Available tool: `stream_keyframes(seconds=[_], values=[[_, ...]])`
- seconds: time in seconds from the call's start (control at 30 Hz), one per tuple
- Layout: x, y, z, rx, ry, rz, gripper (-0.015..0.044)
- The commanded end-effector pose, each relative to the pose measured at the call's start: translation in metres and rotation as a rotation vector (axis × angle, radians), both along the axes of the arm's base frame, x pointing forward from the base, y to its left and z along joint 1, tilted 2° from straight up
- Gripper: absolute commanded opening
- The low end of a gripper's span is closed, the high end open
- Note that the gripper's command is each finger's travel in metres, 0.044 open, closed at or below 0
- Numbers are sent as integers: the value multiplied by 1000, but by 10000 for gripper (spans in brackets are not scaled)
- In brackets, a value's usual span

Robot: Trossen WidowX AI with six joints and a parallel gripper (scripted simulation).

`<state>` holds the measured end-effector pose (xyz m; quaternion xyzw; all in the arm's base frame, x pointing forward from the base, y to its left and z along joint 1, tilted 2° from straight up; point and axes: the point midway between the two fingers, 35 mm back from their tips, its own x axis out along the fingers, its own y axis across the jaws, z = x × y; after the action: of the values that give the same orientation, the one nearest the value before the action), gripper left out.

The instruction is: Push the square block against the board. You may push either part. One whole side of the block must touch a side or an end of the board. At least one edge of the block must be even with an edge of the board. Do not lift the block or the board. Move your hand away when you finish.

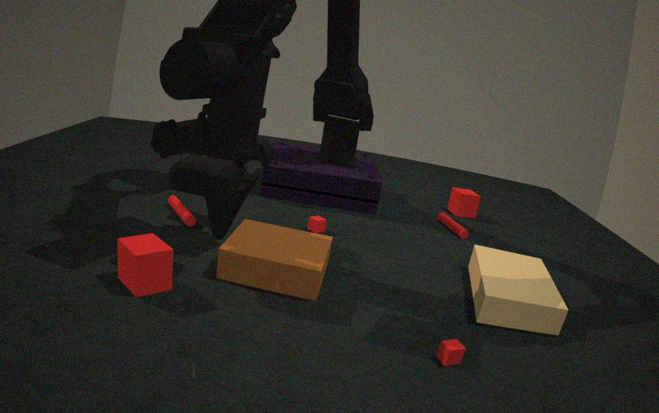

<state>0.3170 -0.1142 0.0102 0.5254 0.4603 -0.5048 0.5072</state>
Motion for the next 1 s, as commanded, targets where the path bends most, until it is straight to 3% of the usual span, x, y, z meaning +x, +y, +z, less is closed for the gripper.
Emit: stream_keyframes(seconds=[0.0, 0.97], values=[[0, 6, -2, 4, 2, -2, 0], [7, 51, -2, 9, 2, -2, 0]])
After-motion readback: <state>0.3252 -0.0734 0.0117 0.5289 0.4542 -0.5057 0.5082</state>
